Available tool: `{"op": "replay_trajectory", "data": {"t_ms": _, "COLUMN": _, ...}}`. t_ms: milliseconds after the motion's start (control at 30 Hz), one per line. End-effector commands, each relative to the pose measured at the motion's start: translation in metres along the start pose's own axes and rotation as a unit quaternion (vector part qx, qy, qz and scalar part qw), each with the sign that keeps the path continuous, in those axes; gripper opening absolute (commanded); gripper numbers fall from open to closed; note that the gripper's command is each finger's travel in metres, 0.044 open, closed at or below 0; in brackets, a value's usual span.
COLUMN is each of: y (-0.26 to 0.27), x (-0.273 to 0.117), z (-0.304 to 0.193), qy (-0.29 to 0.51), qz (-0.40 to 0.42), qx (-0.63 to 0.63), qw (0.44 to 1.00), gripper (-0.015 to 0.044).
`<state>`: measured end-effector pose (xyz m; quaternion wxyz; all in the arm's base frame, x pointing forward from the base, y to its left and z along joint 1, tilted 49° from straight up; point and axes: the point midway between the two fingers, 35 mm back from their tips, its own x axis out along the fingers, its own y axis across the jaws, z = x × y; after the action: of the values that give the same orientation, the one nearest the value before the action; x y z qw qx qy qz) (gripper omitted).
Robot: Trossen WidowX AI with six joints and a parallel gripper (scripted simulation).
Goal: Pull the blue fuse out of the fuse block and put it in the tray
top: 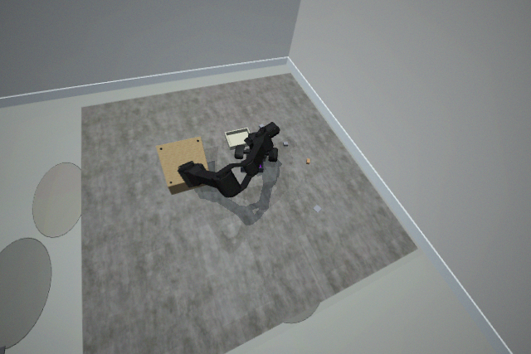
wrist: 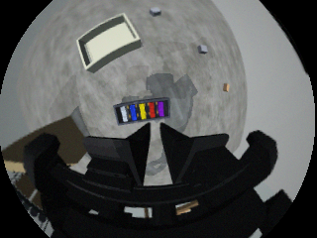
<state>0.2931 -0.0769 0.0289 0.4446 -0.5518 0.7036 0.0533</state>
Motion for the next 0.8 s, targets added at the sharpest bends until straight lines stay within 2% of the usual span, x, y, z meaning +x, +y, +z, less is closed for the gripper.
{"op": "replay_trajectory", "data": {"t_ms": 0, "y": 0.035, "x": 0.004, "z": 0.013, "qy": 0.041, "qz": 0.053, "qx": -0.054, "qw": 0.996, "gripper": 0.0068}}
{"op": "replay_trajectory", "data": {"t_ms": 767, "y": 0.037, "x": 0.021, "z": 0.012, "qy": 0.042, "qz": 0.054, "qx": -0.056, "qw": 0.996, "gripper": 0.0068}}
